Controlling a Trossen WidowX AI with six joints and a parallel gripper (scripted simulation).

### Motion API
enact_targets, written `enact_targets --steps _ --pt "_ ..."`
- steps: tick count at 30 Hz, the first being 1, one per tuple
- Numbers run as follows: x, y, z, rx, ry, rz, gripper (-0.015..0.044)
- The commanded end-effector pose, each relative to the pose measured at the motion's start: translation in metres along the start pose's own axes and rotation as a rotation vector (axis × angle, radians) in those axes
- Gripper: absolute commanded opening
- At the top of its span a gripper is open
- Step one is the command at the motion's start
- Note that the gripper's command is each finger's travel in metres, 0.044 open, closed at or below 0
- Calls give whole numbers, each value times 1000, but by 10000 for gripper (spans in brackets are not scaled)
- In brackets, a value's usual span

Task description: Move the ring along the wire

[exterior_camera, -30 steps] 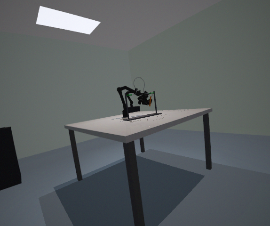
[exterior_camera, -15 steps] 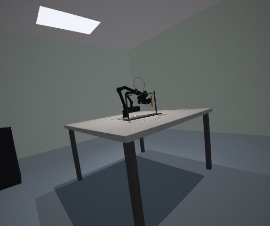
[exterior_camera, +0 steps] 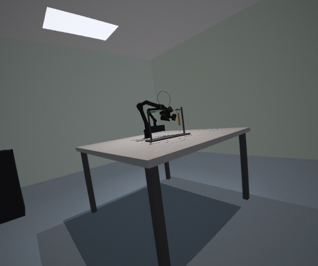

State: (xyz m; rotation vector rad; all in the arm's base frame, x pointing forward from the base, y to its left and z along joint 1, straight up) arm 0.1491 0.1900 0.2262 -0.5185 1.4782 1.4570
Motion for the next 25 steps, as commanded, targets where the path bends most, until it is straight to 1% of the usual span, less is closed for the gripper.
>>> enact_targets --steps 1,2,25 --pt "-3 8 -1 3 -7 -8 423" --pt "-3 8 -1 3 -7 -8 440" --pt "-3 8 -1 3 -7 -8 440"
Point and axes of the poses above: the point midway between the two fingers, 35 mm back from their tips, its own y axis back along the fingers, its own z axis across the jaws, x = y × z, the point moved 9 cm from there along y, back along the fingers, and after that the axes turned 14 degrees about -y, right-handed, at the moved point
